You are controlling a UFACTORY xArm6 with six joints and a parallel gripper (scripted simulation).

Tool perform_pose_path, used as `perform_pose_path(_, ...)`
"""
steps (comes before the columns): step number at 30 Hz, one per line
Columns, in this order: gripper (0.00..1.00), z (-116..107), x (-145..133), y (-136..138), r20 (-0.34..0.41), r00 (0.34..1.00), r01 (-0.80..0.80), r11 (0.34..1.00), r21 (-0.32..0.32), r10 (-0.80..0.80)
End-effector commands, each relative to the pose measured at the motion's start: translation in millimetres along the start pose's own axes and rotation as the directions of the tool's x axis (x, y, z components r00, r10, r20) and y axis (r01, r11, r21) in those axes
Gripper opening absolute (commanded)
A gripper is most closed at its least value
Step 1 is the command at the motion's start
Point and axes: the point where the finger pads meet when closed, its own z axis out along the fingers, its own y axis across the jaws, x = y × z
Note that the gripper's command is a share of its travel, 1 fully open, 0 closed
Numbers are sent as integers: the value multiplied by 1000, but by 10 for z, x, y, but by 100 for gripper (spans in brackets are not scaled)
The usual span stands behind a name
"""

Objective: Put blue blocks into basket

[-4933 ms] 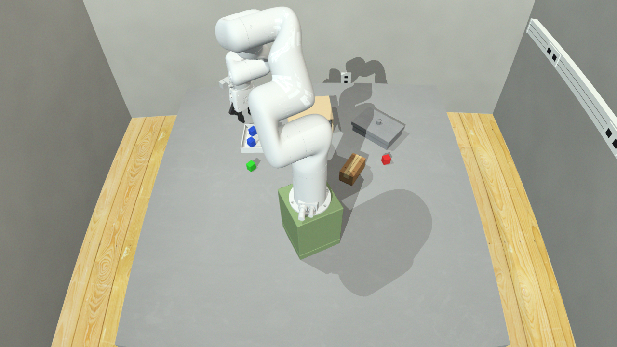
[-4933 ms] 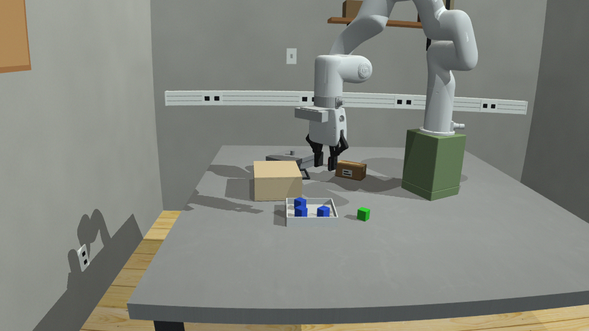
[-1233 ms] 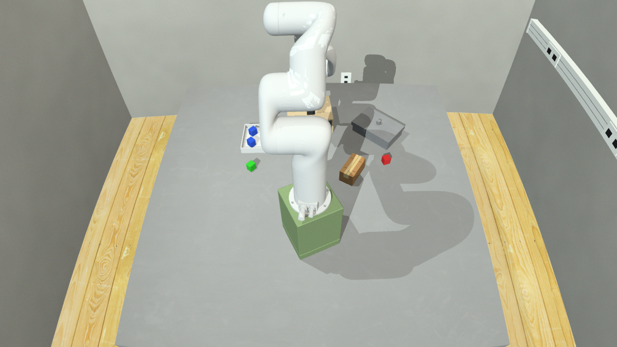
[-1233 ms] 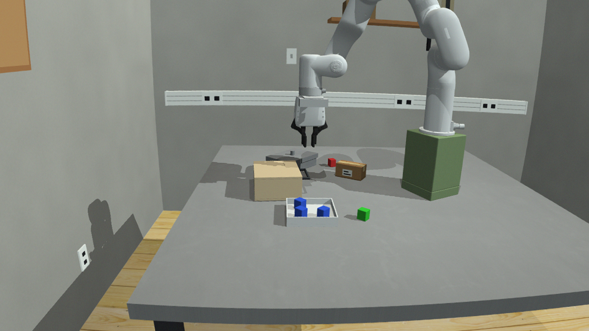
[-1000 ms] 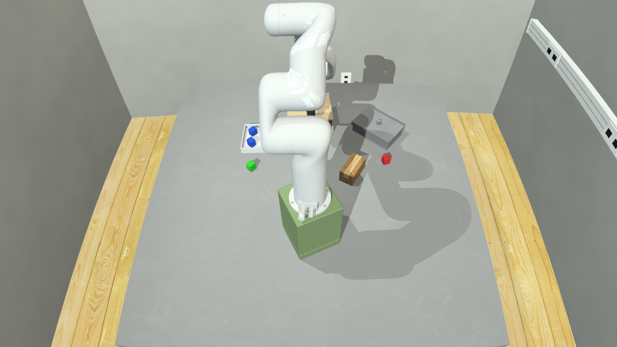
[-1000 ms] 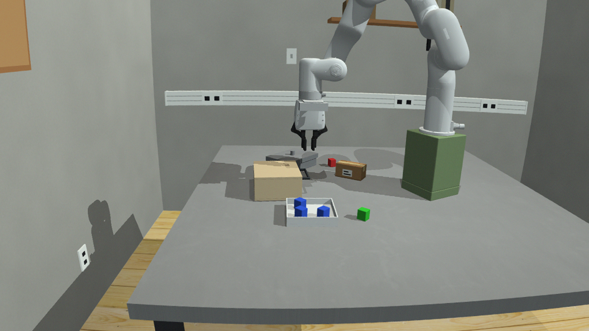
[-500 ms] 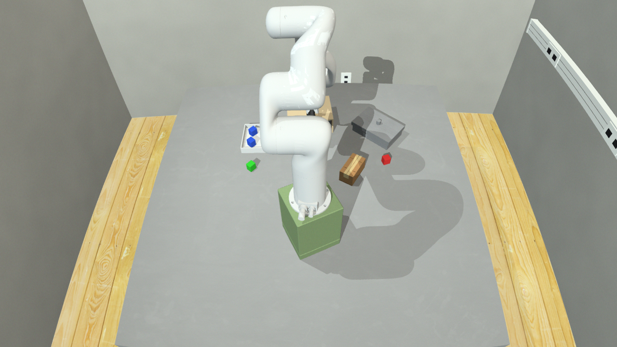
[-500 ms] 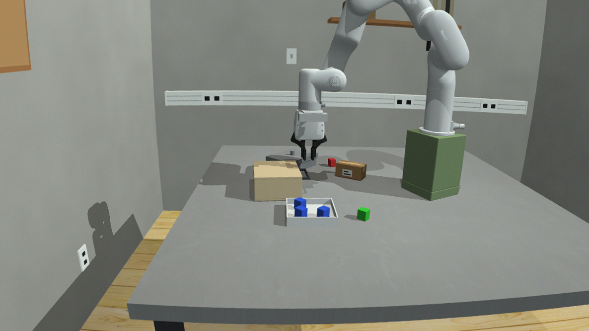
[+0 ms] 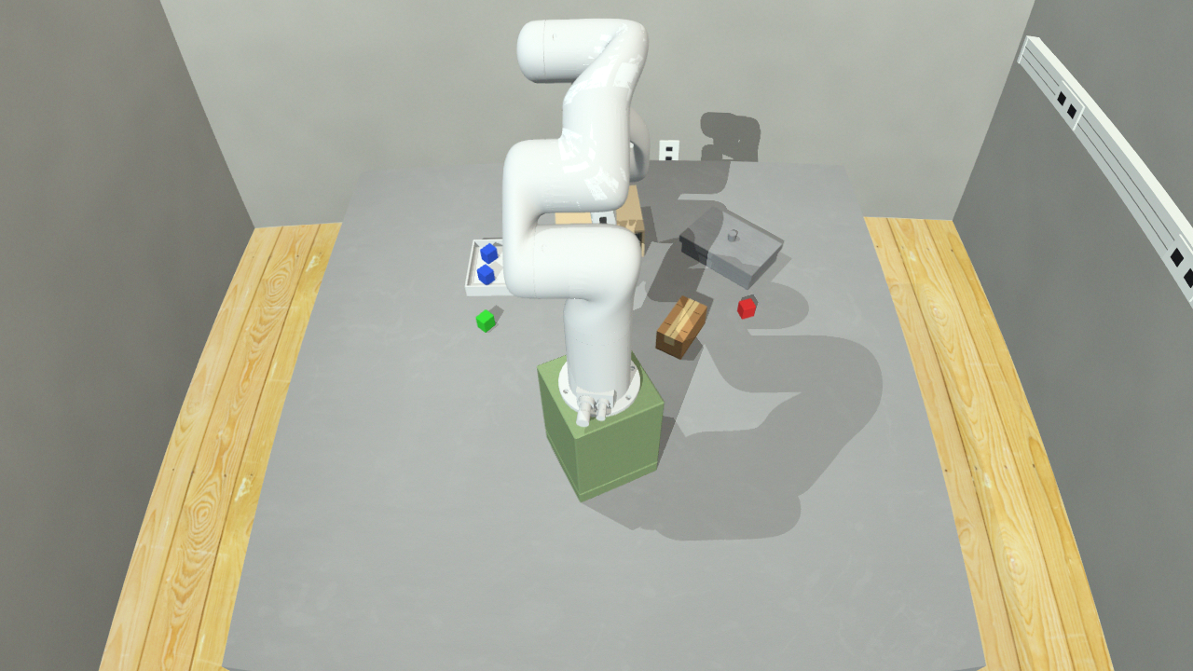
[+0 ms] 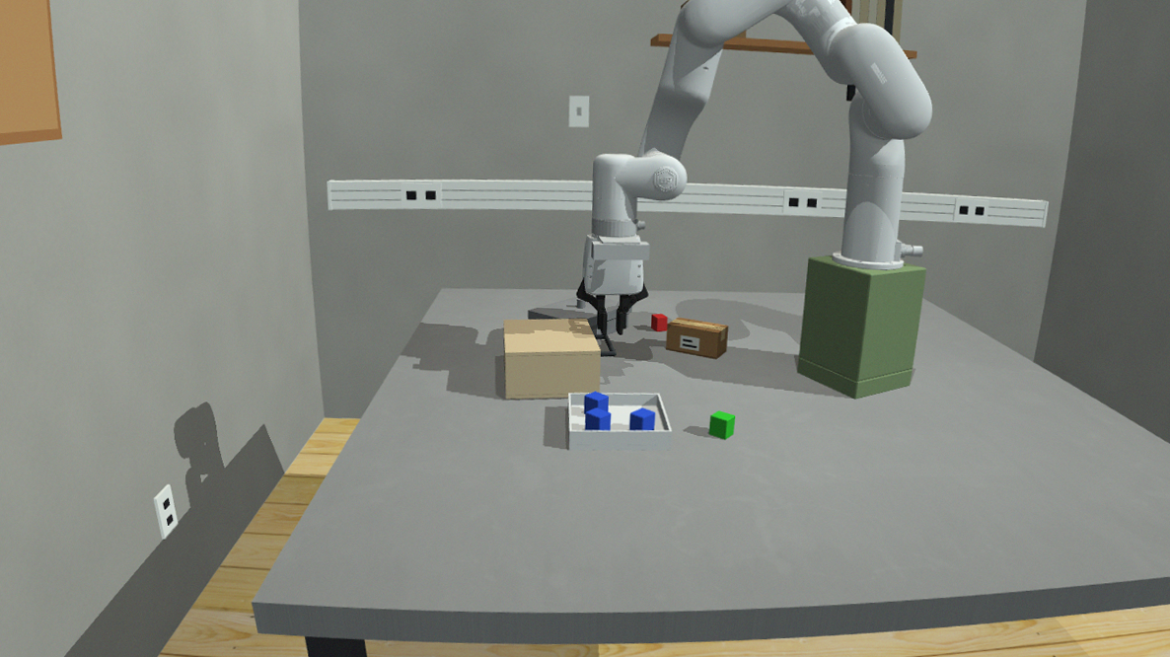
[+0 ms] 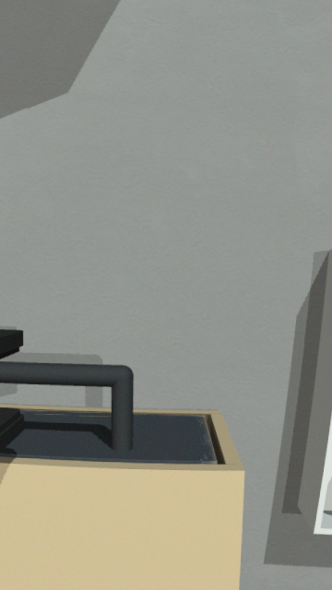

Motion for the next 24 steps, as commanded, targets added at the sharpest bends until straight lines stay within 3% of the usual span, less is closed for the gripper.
perform_pose_path(1, 24, 48, -3, 22, 0, 1000, 0, 1000, -4, 0)
perform_pose_path(24, 24, 80, -4, 28, 0, 1000, 0, 1000, -4, 0)
